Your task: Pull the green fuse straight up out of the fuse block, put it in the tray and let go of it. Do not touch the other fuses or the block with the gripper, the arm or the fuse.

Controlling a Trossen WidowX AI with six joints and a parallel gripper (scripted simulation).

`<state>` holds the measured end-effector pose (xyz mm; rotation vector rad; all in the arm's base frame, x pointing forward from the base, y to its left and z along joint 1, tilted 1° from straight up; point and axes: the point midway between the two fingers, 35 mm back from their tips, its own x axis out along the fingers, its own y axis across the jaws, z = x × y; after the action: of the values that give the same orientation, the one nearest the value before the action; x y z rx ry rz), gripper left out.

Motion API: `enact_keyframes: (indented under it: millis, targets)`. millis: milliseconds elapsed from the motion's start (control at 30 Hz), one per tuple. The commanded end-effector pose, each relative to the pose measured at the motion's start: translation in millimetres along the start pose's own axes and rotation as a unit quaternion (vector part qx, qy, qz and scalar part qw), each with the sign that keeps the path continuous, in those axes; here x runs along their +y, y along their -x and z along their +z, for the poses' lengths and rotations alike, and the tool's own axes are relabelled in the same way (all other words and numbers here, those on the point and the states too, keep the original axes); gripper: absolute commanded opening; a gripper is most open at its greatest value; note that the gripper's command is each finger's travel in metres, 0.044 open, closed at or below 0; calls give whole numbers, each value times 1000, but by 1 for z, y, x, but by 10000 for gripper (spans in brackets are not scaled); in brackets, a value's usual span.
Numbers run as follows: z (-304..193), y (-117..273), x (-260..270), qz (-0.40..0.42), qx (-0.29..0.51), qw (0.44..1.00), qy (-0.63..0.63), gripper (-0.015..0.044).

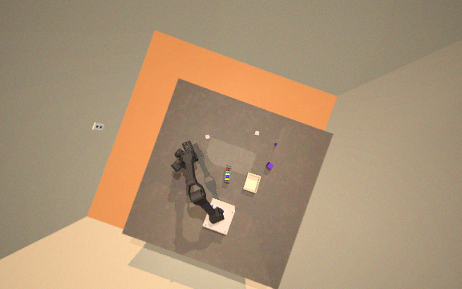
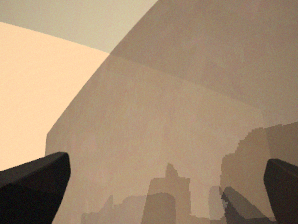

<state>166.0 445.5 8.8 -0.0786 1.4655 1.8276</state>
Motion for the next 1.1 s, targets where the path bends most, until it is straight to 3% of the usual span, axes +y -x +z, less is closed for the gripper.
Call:
enact_keyframes:
  millis: [0,233,300,433,667,867,1067]
  targets:
    - [1,1,2,0,0,1000,0,400]
    - [7,11,18,0,0,1000,0,400]
    - [3,19,10,-18,-3,999,-31,348]
    - [-23,74,-18,-117,-32,968,-220,243]
    - [-77,150,-47,-232,-112,842,-473,72]
    - [-124,197,-58,-288,-186,706,-619,72]
    - [-177,240,-61,-324,-269,534,-733,72]
